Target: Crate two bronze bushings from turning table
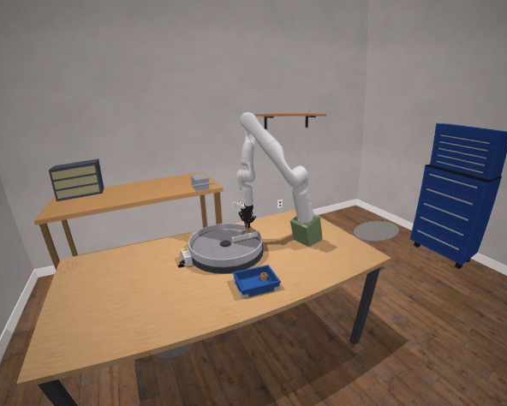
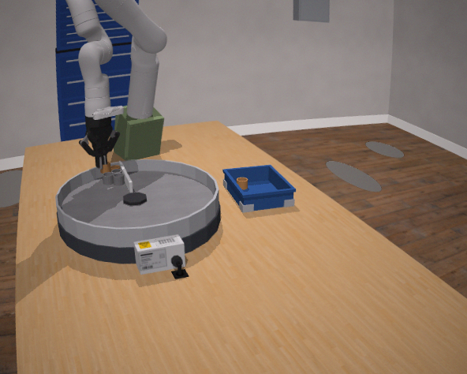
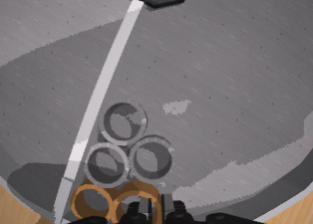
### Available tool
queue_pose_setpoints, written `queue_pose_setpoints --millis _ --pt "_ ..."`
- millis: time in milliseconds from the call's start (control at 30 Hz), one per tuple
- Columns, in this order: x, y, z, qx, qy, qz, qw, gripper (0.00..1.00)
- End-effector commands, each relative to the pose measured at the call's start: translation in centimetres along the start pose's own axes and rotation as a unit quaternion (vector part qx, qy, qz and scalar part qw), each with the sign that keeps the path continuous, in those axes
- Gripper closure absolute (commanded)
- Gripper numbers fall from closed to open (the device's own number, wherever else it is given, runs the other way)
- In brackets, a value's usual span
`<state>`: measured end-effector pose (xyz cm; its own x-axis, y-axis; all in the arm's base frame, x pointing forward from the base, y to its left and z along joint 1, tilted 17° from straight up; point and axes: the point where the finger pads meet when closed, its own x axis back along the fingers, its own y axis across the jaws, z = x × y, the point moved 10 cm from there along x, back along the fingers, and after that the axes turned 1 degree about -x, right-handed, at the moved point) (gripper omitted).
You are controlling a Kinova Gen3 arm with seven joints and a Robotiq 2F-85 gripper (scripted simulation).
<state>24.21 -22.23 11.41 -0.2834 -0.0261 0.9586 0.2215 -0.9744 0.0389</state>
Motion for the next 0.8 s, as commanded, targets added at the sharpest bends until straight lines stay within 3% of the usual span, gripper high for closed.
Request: queue_pose_setpoints --millis 0,767 --pt "0.1 0.1 0.0 0.0 0.0 -0.001 1.0 1.0" --pt "1.1 0.0 0.0 0.0 0.0 -0.001 1.0 1.0"
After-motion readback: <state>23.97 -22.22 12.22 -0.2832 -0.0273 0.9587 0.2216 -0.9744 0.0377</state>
